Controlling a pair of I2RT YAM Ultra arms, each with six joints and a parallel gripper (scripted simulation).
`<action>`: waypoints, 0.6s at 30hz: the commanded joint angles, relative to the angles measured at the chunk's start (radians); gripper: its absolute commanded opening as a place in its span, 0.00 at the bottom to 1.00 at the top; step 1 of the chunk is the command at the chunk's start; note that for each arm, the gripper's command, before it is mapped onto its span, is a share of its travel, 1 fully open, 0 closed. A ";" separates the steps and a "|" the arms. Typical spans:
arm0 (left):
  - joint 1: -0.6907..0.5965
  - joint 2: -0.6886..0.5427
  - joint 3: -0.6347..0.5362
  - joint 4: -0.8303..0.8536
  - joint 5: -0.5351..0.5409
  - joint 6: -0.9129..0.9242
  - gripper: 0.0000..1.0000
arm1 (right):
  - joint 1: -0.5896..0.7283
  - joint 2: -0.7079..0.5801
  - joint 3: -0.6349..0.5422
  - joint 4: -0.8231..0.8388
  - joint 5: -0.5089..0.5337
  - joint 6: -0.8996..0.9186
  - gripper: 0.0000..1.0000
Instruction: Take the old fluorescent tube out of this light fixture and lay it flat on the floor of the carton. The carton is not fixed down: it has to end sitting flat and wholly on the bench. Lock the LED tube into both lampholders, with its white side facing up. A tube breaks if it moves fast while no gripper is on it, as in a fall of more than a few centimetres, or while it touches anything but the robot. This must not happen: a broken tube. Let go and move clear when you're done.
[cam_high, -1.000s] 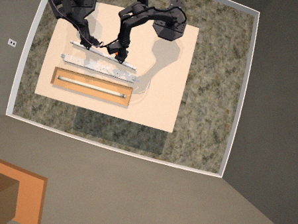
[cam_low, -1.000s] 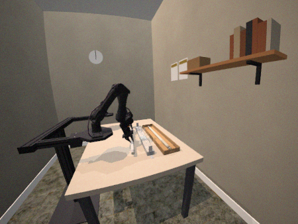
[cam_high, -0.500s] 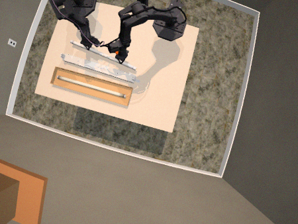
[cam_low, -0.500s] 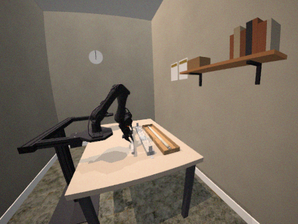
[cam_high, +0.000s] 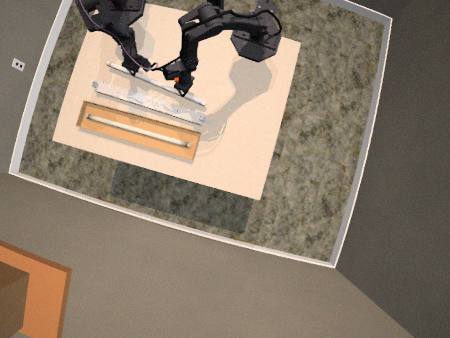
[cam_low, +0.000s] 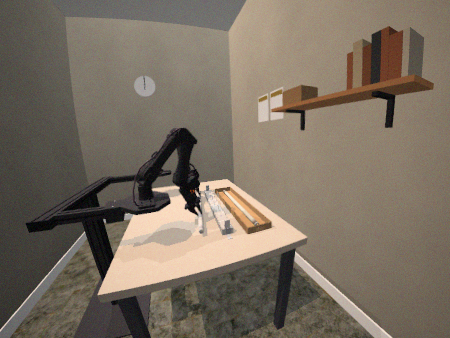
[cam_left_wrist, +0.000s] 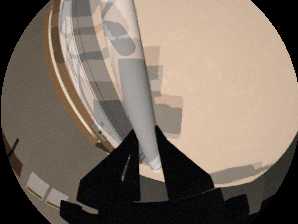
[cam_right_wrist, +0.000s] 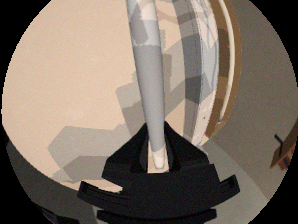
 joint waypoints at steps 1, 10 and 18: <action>0.009 0.017 0.018 -0.007 -0.022 0.009 0.11 | -0.012 0.008 0.008 0.017 0.030 -0.003 0.11; 0.019 0.037 0.018 0.003 -0.020 0.011 0.11 | -0.018 0.045 0.022 0.045 0.028 -0.007 0.11; 0.020 0.052 0.027 0.013 -0.018 0.013 0.11 | -0.019 0.063 0.031 0.054 0.027 -0.010 0.11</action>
